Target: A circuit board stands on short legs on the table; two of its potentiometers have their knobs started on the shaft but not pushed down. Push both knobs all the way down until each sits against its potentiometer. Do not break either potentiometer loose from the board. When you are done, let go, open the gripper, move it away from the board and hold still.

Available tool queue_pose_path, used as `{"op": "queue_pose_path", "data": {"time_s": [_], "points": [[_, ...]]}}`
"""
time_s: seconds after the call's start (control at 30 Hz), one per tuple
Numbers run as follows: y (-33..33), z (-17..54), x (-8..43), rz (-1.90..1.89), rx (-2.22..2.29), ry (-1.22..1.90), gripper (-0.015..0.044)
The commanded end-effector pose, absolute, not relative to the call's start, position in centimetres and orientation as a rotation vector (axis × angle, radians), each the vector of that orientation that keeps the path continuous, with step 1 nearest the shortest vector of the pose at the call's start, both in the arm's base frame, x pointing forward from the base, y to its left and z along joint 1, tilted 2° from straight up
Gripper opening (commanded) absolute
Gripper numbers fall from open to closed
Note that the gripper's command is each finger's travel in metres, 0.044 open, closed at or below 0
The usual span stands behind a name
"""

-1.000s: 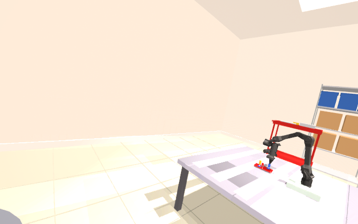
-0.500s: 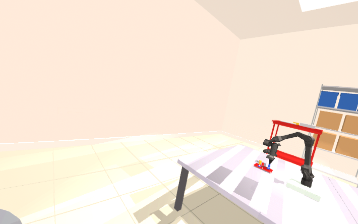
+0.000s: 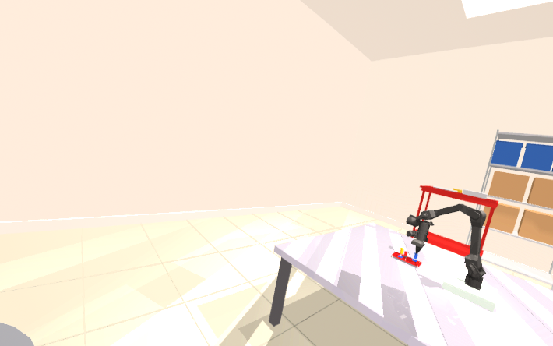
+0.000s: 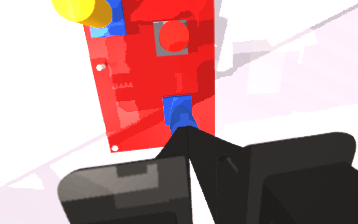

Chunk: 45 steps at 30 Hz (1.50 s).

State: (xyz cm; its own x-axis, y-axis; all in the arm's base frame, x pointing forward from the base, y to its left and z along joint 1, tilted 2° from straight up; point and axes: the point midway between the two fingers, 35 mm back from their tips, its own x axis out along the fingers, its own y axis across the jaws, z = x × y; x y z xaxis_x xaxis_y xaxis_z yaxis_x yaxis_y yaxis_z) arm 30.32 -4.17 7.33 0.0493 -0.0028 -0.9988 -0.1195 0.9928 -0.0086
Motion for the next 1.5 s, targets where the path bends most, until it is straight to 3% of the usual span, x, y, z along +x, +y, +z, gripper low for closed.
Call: {"op": "queue_pose_path", "data": {"time_s": [0.0, 1.47], "points": [[-4.22, 7.03, 30.42, 0.086, -0.100, 1.519, 0.0000], [-4.22, 6.43, 30.45, 0.086, -0.100, 1.519, 0.0000]]}}
